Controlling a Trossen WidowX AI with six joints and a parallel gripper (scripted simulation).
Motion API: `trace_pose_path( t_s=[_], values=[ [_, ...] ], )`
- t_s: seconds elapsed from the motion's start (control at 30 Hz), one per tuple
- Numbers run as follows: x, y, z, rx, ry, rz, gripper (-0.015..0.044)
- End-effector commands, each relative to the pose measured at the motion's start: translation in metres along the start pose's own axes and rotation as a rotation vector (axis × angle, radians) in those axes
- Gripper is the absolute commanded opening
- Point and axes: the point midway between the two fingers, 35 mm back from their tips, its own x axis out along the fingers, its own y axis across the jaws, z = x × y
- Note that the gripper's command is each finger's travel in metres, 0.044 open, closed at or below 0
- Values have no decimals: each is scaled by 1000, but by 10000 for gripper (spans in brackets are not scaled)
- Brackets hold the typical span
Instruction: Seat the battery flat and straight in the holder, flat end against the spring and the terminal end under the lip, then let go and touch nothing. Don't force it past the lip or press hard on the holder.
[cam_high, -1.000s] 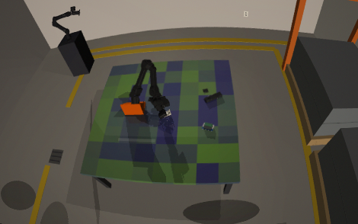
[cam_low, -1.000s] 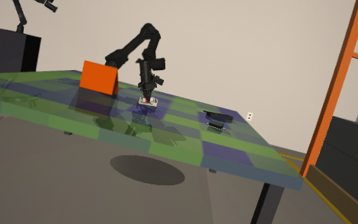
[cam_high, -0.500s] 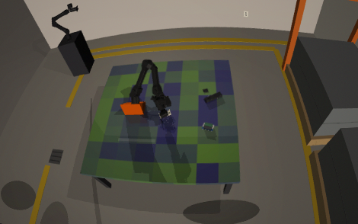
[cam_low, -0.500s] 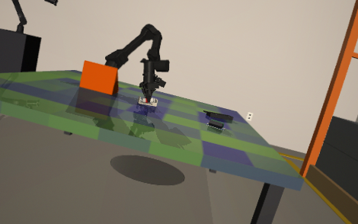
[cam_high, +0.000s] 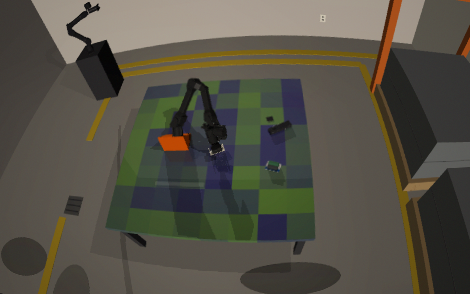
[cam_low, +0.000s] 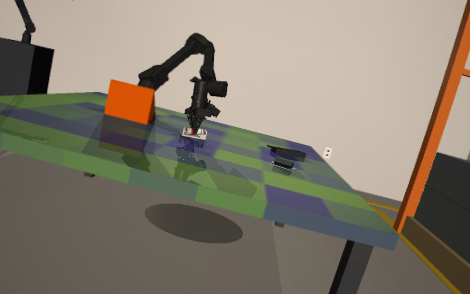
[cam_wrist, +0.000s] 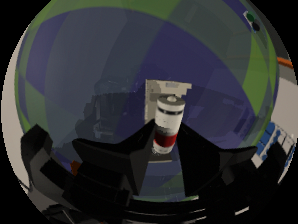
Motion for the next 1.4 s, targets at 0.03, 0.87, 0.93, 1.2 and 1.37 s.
trace_pose_path(
  t_s=[0.03, 0.87, 0.93, 1.2, 1.37],
  values=[
    [4, 4, -5, -2, 69, 3, 84],
    [5, 7, -1, -9, 151, -21, 84],
    [5, 7, 1, -9, 151, -21, 84],
    [5, 7, 11, -10, 146, -23, 84],
    [4, 7, 14, -11, 144, -25, 84]
  ],
)
